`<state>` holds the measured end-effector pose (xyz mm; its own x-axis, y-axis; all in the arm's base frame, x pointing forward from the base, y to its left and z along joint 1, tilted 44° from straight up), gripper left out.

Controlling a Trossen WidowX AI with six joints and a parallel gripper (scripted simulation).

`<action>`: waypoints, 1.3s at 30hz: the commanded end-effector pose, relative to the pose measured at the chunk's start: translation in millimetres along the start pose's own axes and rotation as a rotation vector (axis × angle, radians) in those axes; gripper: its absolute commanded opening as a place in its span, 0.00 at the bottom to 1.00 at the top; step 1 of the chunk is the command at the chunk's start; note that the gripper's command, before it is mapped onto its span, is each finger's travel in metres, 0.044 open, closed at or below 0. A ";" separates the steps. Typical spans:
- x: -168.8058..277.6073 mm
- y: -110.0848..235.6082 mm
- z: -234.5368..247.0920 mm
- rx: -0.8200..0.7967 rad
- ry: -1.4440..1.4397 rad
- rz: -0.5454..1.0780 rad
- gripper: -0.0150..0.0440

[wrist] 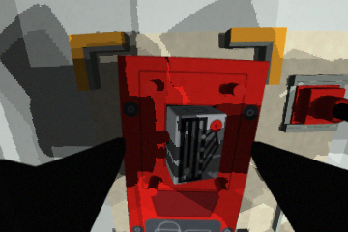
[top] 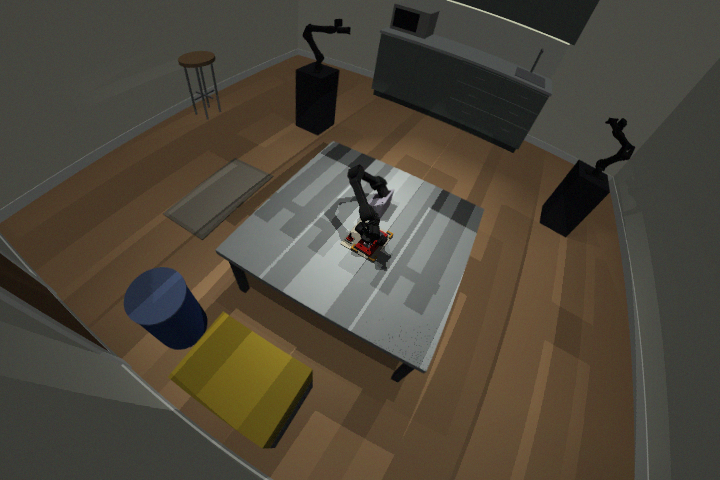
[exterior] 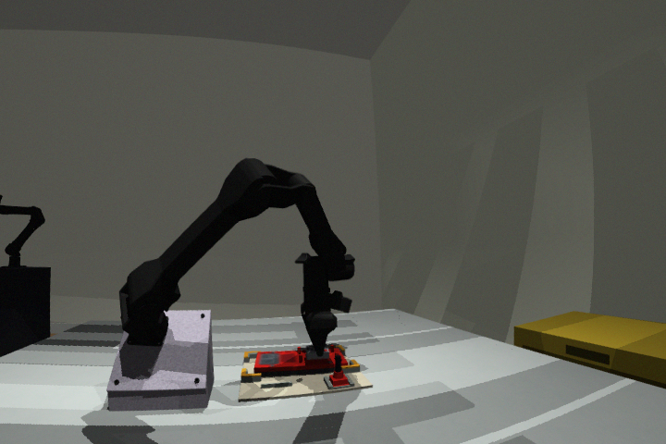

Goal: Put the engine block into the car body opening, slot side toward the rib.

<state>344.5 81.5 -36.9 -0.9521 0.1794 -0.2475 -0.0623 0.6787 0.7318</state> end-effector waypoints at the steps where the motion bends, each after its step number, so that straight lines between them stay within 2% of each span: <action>1: 0.0 0.2 0.0 0.000 0.000 0.000 1.00; 6: 0.0 0.2 0.0 0.000 0.000 0.000 1.00; 10: 0.3 18.2 -2.8 0.002 0.004 -0.002 1.00; 19: 0.3 18.2 -2.8 0.002 0.004 -0.002 1.00; 35: 0.3 18.2 -2.8 0.002 0.004 -0.002 0.29; 36: 0.3 18.2 -2.8 0.002 0.004 -0.002 0.25; 39: 0.3 18.2 -2.8 0.002 0.004 -0.002 0.25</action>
<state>341.9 91.3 -23.0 -0.9544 0.1717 -0.2442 -0.0630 0.6837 0.7270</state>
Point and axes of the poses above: the point midway between the two fingers, 35 mm back from their tips, its own y axis back along the fingers, its own z axis across the jaws, x = y × z, the point moved 5 cm from there along y, back along the fingers, and after that the axes turned 13 degrees about -y, right-handed, at the moved point
